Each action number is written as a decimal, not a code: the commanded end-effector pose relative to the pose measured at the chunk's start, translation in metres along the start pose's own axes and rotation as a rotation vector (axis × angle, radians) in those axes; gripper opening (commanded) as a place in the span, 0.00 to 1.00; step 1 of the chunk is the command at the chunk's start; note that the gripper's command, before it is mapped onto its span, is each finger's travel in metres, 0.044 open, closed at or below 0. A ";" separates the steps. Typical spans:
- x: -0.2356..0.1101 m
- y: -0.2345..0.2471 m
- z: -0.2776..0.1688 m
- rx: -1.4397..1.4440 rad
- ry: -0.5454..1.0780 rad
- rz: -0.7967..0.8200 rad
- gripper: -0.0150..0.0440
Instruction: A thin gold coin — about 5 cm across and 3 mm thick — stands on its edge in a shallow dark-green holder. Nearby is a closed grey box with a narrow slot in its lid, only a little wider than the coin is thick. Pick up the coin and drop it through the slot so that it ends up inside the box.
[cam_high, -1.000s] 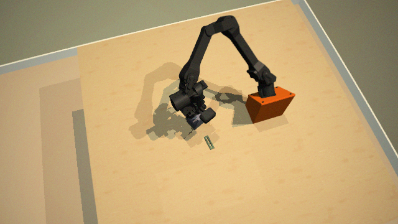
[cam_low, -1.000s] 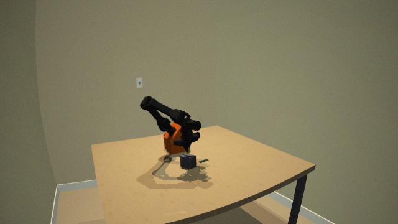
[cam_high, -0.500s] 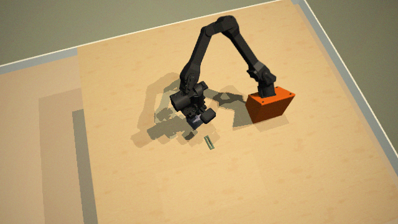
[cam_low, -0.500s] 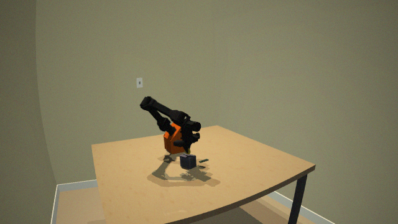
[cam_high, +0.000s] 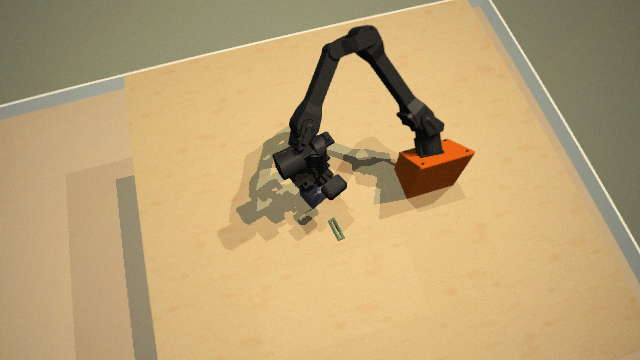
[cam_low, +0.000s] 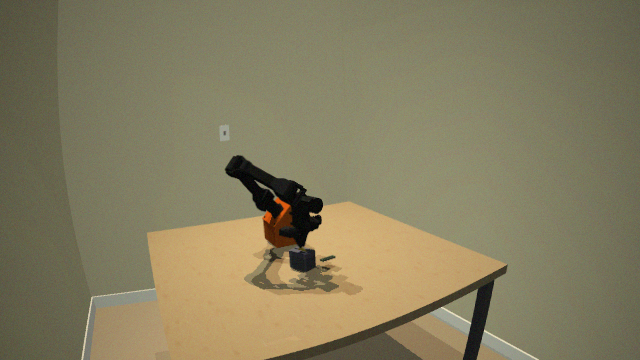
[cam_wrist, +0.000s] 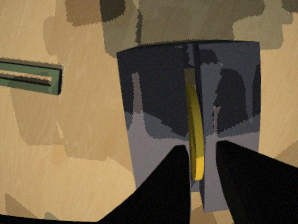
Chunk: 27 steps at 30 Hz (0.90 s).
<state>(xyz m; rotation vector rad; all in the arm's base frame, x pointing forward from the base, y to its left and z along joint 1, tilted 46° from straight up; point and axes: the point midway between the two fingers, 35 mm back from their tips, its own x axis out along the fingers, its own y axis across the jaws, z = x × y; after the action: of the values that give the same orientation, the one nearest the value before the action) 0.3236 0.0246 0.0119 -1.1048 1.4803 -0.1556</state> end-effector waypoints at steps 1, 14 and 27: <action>0.000 0.000 0.000 0.000 0.000 -0.001 0.48; -0.007 0.000 0.000 0.000 0.000 0.000 0.66; -0.057 0.001 -0.004 -0.009 0.008 -0.005 1.00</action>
<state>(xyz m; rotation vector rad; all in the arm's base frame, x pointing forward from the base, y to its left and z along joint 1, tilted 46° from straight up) 0.3099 0.0615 0.0488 -1.1277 1.4812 -0.1524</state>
